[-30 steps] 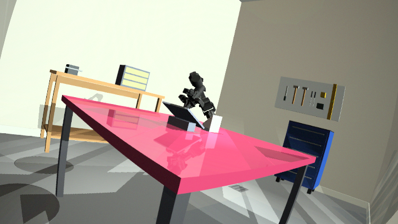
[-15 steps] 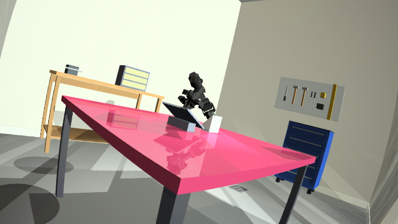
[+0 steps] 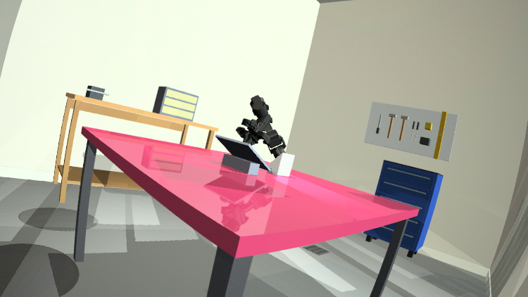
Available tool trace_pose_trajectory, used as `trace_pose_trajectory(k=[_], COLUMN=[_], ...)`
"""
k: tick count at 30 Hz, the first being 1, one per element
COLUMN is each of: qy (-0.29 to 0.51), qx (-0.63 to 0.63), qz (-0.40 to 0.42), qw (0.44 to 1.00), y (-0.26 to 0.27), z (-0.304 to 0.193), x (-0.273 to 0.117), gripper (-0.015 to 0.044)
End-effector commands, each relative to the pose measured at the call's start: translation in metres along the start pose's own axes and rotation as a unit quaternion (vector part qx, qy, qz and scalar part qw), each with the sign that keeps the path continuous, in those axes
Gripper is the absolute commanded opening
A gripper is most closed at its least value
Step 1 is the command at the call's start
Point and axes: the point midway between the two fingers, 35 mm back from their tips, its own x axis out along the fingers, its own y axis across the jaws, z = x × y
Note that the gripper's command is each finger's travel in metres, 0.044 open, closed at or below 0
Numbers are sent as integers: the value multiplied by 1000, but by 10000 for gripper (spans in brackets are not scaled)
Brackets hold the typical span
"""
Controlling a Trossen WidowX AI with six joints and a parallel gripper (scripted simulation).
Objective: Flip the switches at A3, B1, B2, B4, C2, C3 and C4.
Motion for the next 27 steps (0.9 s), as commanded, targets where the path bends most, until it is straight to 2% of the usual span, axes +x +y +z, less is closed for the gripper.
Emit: trace_pose_trajectory(k=[1, 27], qy=[0, 0], qx=[-2, -2], qz=[2, 2], qw=[1000, 1000], y=[1, 1], z=[0, 0], x=[1, 4], gripper=[0, 0])
